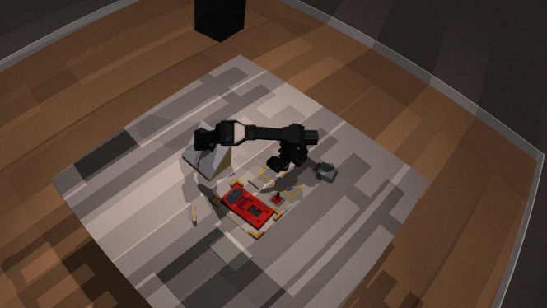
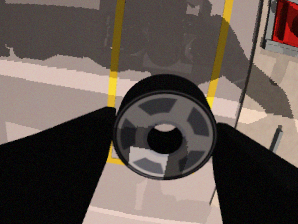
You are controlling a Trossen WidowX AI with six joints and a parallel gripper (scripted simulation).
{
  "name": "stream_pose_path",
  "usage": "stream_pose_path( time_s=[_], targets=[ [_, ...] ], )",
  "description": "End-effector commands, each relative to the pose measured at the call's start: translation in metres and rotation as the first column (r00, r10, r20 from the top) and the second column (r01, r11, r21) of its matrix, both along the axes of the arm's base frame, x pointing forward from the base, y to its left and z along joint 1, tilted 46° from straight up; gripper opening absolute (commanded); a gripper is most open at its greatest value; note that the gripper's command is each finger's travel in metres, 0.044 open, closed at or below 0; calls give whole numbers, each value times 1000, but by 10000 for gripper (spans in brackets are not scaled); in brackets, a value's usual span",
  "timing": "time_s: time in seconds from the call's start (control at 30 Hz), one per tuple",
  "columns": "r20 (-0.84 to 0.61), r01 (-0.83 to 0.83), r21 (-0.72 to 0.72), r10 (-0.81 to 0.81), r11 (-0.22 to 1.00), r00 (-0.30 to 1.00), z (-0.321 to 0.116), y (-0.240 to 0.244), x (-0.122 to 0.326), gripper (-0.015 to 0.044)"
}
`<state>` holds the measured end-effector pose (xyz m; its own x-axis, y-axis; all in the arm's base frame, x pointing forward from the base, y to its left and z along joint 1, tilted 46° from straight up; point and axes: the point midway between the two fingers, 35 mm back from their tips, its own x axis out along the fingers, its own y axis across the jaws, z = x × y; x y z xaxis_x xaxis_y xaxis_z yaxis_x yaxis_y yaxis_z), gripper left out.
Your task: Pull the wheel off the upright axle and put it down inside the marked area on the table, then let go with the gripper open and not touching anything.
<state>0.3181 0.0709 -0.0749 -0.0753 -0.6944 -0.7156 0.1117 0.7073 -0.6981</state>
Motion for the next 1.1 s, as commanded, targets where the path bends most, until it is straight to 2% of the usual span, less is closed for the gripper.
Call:
stream_pose_path(
  time_s=[0.0,0.43,0.63,1.0,1.07],
  targets=[
    [-8,-3,-8,3,1000,1000,-7,-7,-2,0],
    [-8,-3,-11,3,1000,1000,-62,-62,-9,0],
    [-8,-3,-12,3,1000,1000,-65,-65,-9,0],
    [-7,3,-7,-3,1000,1000,-60,-61,-8,289],
    [-7,2,-7,-2,1000,1000,-55,-55,-6,300]
  ],
)
